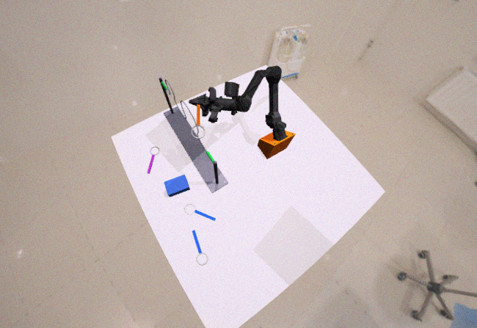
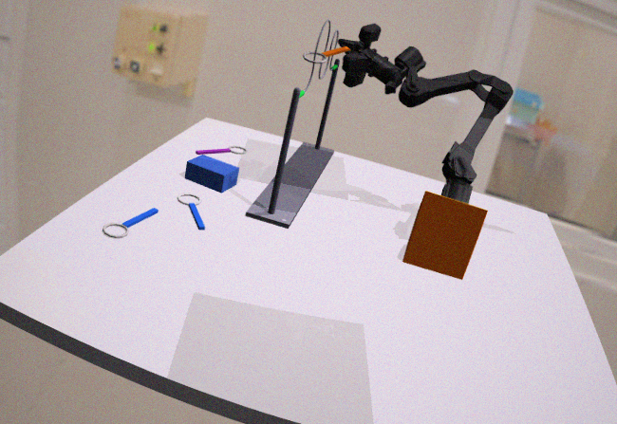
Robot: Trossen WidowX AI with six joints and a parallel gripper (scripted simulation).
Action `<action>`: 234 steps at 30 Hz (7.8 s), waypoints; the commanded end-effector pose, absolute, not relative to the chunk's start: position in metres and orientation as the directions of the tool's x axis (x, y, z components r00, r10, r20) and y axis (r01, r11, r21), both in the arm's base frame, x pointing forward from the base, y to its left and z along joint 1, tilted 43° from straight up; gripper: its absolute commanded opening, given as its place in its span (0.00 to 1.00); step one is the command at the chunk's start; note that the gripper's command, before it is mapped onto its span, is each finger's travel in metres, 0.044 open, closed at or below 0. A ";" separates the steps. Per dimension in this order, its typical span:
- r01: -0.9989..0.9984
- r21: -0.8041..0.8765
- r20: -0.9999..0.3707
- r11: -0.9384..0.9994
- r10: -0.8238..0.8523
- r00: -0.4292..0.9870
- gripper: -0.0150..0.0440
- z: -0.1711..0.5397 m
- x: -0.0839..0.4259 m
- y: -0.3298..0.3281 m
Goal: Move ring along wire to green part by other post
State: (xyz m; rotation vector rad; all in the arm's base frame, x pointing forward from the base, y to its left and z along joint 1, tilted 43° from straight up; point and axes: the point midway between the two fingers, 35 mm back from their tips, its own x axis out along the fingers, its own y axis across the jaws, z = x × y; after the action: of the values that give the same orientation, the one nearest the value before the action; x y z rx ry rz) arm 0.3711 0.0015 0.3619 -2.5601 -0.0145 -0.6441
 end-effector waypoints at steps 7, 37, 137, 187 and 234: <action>0.132 -0.379 0.456 -0.916 -0.061 0.888 0.00 0.361 0.372 0.004; 0.123 -0.577 0.427 -0.808 -0.169 0.889 0.00 0.335 0.373 -0.047; 0.077 -0.813 -0.171 0.577 -0.363 0.916 0.00 0.102 0.378 -0.075; 0.074 -0.716 -0.228 0.694 -0.333 0.915 0.00 0.054 0.375 -0.026; 0.074 -0.716 -0.227 0.694 -0.332 0.915 0.00 0.035 0.375 -0.035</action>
State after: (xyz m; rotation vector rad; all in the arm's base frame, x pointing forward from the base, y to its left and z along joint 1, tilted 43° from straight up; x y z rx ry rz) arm 0.3751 -0.0350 0.0365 -0.7709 0.3540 -0.2375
